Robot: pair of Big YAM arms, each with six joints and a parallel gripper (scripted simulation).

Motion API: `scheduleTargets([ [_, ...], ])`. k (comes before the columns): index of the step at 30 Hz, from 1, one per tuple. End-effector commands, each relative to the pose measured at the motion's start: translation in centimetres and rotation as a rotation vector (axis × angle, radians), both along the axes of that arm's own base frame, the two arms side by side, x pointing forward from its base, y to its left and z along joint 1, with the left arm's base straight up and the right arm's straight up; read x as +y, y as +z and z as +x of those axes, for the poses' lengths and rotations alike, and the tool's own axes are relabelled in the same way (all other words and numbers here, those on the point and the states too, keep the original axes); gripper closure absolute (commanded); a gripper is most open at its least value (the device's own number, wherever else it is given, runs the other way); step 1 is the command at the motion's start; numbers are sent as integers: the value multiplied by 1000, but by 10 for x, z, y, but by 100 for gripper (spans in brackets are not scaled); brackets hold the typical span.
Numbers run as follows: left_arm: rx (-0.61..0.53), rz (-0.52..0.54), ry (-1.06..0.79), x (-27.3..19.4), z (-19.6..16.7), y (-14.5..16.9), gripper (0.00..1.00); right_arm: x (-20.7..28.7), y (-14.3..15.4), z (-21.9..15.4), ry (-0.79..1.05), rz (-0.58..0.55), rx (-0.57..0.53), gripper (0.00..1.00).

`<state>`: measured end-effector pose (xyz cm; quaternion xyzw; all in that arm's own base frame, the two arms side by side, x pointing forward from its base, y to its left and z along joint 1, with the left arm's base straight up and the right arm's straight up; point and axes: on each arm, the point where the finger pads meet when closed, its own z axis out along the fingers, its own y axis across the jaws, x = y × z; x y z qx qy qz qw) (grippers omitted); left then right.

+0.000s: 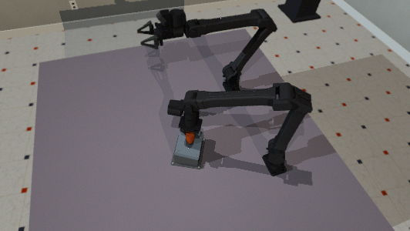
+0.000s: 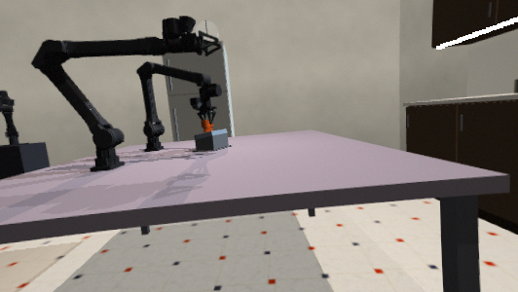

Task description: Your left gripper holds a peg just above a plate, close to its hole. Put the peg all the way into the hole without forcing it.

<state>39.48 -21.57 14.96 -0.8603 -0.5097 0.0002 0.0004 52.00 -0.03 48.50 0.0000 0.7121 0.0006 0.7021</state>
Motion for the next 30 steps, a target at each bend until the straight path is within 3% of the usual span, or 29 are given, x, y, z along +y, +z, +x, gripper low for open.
scheduleTargets([
  [1,-14,-9,0,-2,3,5,100,0,7,-1,-1,-1,-14,0],
  [17,-14,-9,0,-2,3,5,100,0,7,-1,-1,-1,-14,0],
  [18,-14,-9,0,-2,3,5,54,0,7,-1,-1,-1,-14,0],
  [24,-16,-10,0,-2,4,6,54,48,-20,-41,98,-2,37,0],
  [30,-18,-11,0,-3,5,7,54,139,-70,-152,357,-17,94,0],
])
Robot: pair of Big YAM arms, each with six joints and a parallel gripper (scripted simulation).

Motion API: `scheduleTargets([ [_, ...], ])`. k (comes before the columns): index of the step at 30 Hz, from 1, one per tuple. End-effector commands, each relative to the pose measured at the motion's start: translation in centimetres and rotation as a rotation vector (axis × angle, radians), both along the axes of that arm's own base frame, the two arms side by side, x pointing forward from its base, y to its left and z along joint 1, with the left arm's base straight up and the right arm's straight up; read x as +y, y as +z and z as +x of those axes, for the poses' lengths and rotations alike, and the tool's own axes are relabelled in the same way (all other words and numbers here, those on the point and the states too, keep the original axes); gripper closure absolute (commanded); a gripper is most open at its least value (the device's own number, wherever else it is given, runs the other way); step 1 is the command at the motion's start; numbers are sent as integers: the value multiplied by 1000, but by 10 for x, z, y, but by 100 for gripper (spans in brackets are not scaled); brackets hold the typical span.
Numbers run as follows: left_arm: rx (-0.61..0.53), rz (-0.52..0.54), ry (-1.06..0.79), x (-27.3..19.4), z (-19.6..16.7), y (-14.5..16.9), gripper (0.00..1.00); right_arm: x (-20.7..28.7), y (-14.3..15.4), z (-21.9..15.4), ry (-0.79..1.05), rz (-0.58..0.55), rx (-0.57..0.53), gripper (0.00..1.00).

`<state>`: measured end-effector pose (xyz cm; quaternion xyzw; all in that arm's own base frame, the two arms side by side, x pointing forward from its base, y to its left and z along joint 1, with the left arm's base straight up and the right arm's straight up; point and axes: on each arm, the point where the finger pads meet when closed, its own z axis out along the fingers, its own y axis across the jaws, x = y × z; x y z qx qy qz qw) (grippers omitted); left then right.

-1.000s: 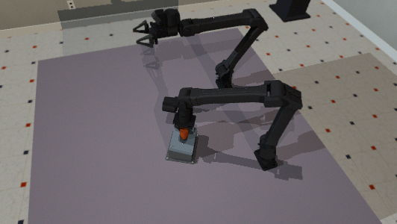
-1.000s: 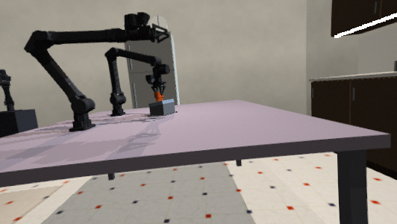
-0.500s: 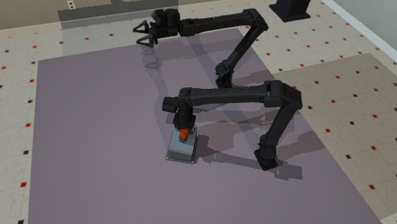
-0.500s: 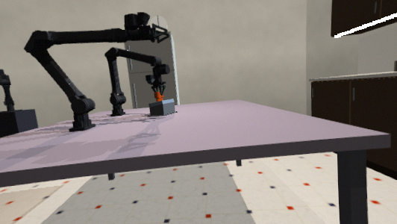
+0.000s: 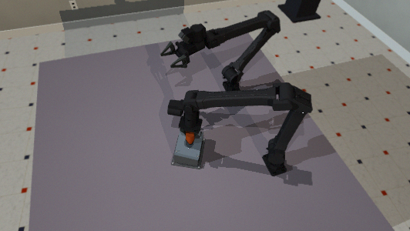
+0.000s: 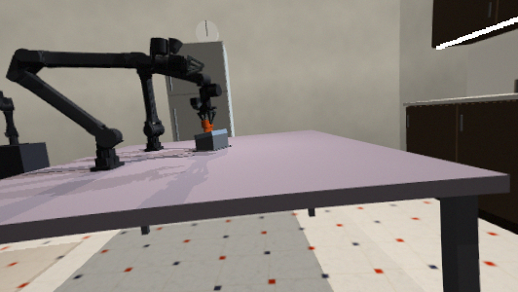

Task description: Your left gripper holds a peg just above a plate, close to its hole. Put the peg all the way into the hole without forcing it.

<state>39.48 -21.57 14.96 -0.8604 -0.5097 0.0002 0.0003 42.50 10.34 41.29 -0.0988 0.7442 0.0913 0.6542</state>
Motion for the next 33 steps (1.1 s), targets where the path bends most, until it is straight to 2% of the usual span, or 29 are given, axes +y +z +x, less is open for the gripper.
scheduleTargets([
  [1,-18,-12,0,-3,5,7,54,45,-8,-74,129,-1,-11,0],
  [2,-19,-12,0,-3,5,8,54,54,-17,-90,167,-4,-4,0],
  [4,-19,-12,0,-3,5,8,54,54,-17,-90,167,-4,-4,0],
  [9,-21,-13,0,-3,5,8,54,83,-66,-160,340,-18,28,0],
  [15,-23,-14,0,-4,6,9,54,96,-103,-204,463,-31,46,0],
  [16,-23,-14,0,-4,6,9,54,97,-106,-208,473,-31,47,0],
  [17,-24,-14,0,-4,6,9,54,97,-89,-210,480,-17,21,0],
  [26,-25,-15,0,-4,7,10,54,98,-92,-209,481,-17,22,0],
  [30,-25,-15,0,-4,7,10,100,98,-92,-209,481,-17,22,0],
  [31,-25,-15,0,-4,7,10,88,98,-92,-209,481,-17,22,0],
  [33,-57,-32,0,-7,12,32,65,98,-92,-209,481,-17,22,0],
])
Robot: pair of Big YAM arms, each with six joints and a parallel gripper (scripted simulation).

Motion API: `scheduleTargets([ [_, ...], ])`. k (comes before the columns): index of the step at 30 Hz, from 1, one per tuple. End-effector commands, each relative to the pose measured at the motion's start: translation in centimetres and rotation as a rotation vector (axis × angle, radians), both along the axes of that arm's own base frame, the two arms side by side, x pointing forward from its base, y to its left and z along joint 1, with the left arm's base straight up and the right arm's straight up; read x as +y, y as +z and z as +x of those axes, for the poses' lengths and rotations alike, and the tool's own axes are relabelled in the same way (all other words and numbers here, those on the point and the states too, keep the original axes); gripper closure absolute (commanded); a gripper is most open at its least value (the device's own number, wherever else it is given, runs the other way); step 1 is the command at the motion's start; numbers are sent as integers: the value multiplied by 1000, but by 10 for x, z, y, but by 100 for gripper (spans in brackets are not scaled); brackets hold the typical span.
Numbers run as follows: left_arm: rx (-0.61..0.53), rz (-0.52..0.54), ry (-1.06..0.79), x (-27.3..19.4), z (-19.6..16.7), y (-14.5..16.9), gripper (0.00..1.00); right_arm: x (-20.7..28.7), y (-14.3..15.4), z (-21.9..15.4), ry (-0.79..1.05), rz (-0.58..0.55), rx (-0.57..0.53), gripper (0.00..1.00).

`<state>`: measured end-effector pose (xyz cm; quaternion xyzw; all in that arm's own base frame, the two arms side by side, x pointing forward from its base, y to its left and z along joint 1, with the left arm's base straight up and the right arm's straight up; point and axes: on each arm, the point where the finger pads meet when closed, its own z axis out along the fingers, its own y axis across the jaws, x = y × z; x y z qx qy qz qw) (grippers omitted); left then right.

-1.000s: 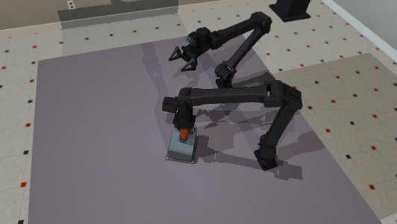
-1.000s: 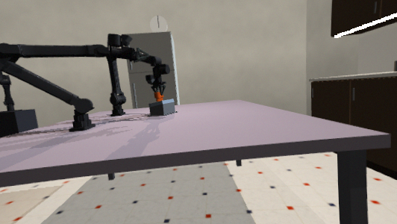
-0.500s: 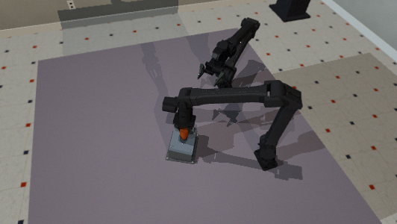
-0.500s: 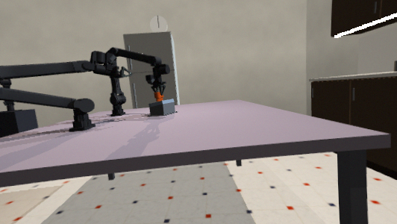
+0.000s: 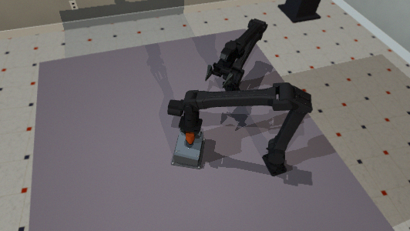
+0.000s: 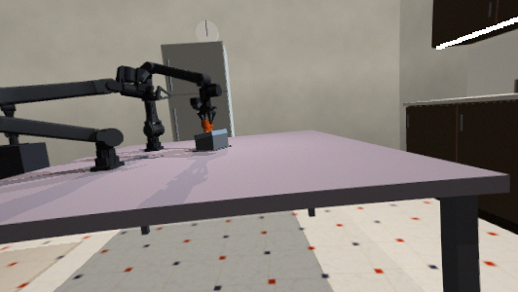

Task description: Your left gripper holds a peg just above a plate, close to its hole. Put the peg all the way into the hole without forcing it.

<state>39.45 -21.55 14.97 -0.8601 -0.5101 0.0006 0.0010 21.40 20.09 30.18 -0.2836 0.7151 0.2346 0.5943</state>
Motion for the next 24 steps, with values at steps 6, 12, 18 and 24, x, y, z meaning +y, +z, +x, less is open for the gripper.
scheduleTargets([
  [6,-58,-33,0,-6,11,49,60,0,19,2,-4,23,-19,0],
  [12,-72,-40,-2,1,13,46,60,0,19,2,-4,23,-19,0],
  [18,-182,-116,22,19,15,25,60,0,19,2,-4,23,-19,0],
  [24,-194,-128,28,12,21,26,60,0,19,2,-4,23,-19,0],
])
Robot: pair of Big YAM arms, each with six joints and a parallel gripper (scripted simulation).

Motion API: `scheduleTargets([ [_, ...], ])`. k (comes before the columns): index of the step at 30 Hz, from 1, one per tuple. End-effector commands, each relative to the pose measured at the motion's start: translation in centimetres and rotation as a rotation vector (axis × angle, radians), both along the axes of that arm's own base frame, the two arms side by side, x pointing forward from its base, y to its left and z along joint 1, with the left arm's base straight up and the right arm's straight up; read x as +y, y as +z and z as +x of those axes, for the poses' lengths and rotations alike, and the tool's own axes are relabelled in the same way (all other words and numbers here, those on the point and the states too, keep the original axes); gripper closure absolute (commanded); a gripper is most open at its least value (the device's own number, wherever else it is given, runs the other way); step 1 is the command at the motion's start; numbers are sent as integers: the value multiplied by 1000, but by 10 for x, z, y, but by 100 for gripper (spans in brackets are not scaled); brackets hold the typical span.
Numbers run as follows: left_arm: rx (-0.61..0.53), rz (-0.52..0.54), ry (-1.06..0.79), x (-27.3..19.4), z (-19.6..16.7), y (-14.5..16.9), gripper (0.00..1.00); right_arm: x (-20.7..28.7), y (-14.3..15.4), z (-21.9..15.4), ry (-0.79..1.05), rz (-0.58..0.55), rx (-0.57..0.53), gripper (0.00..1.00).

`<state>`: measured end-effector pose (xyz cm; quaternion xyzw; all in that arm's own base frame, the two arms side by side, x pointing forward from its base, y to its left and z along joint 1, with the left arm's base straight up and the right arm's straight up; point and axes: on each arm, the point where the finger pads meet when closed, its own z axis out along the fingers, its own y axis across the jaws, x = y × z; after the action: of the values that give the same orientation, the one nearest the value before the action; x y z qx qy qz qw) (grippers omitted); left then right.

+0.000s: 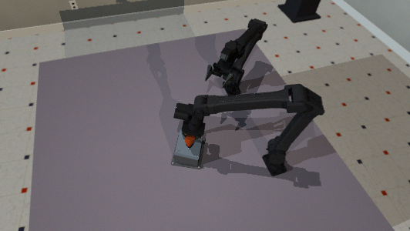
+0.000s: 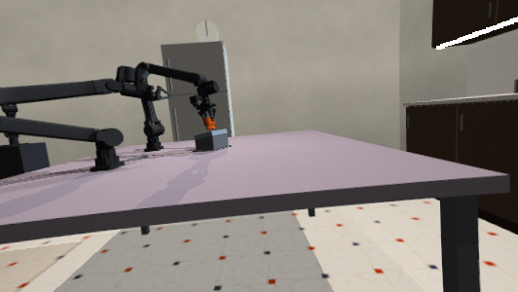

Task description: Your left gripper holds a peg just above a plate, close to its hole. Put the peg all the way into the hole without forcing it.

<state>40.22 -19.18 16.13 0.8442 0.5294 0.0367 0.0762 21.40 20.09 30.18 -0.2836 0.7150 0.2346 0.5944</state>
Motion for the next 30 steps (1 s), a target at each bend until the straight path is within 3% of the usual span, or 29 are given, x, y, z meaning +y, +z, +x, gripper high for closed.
scheduleTargets([
  [1,-52,-30,-21,-11,13,14,60,0,19,2,-4,23,-18,0],
  [9,-54,-24,-38,-11,13,13,60,0,19,2,-4,23,-18,0],
  [11,-5,1,-64,-12,-1,-13,60,0,19,2,-4,23,-18,0],
  [15,2,3,-50,-11,-4,-16,60,0,19,2,-4,23,-18,0],
  [16,-23,-9,-41,-12,7,-5,60,0,19,2,-4,23,-18,0],
  [26,-16,-5,-38,-9,5,-3,60,0,19,2,-4,23,-18,0],
  [30,-51,-16,-33,-4,13,19,60,0,19,2,-4,23,-18,0],
])
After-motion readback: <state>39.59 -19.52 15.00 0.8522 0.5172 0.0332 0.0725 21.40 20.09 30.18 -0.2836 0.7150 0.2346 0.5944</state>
